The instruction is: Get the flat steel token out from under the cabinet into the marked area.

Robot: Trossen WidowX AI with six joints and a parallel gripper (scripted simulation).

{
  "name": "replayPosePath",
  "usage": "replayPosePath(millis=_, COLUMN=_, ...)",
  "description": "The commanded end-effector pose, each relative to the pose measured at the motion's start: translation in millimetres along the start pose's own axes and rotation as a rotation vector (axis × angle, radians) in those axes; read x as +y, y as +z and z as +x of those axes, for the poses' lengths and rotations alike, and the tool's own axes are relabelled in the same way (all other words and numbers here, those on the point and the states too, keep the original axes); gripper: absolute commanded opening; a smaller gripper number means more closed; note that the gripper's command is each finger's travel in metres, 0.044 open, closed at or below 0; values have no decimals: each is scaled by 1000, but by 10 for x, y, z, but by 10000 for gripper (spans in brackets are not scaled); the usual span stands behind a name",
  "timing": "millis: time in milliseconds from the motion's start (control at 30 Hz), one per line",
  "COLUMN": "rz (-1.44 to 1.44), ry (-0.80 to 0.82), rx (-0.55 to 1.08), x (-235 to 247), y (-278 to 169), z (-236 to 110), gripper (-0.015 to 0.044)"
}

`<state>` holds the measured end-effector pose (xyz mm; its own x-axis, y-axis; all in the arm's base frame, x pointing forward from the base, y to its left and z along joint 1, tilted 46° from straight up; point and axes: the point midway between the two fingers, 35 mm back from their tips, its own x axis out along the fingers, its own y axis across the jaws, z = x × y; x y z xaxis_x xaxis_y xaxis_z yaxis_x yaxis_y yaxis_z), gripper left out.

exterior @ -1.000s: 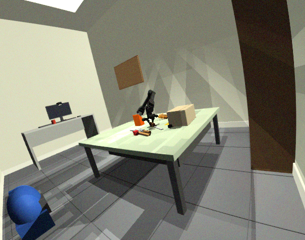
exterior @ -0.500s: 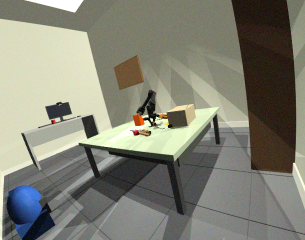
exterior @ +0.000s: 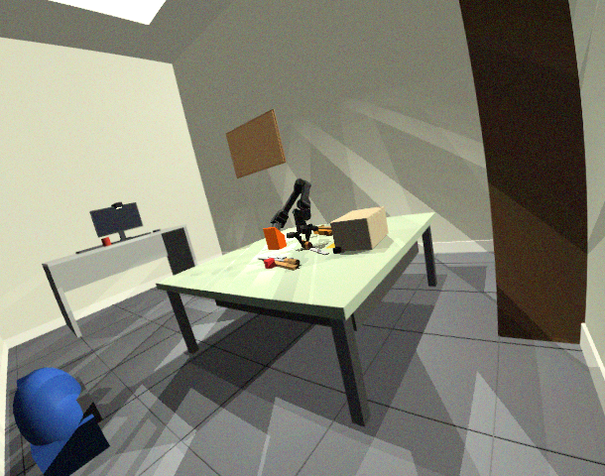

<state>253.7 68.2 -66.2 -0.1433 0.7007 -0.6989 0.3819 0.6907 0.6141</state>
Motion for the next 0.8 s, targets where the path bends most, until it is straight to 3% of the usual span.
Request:
replayPosePath(millis=0, rz=-2, ry=4, rx=-3, x=49, y=-30, z=-9, gripper=0)
replayPosePath(millis=767, rz=-1, ry=5, rx=-2, x=249, y=-171, z=-8, gripper=0)
